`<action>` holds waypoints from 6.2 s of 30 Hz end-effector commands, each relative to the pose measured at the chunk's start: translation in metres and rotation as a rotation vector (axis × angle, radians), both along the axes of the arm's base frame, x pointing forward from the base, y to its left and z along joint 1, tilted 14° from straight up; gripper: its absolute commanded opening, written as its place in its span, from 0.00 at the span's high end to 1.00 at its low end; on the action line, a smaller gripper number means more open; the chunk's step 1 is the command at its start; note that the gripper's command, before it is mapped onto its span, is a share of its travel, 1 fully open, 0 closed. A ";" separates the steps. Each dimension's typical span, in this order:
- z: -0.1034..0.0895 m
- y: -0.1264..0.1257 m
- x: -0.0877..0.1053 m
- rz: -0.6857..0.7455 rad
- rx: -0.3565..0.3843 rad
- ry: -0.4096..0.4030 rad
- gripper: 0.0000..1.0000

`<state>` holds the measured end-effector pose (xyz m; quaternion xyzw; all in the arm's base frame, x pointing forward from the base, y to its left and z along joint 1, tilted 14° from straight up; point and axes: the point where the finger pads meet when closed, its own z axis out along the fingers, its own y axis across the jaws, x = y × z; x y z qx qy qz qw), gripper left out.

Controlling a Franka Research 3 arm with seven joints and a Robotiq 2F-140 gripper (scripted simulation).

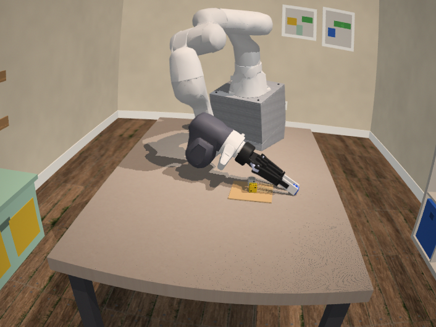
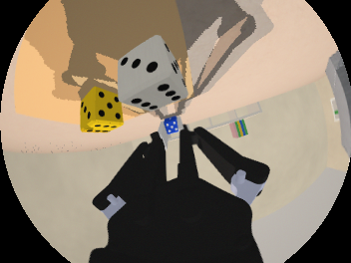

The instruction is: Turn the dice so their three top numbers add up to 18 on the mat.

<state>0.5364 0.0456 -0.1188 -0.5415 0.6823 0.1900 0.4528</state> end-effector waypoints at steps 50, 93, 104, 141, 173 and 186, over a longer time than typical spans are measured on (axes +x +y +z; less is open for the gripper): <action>0.000 0.001 -0.001 0.002 0.003 0.003 0.75; 0.018 -0.026 -0.016 0.002 0.003 0.003 0.75; 0.025 -0.037 -0.022 0.002 0.003 0.003 0.75; 0.088 -0.008 0.040 -0.102 -0.226 0.022 0.75; 0.111 0.039 0.028 -0.244 -0.836 0.284 0.75; 0.118 0.040 -0.017 -0.246 -0.983 0.371 0.75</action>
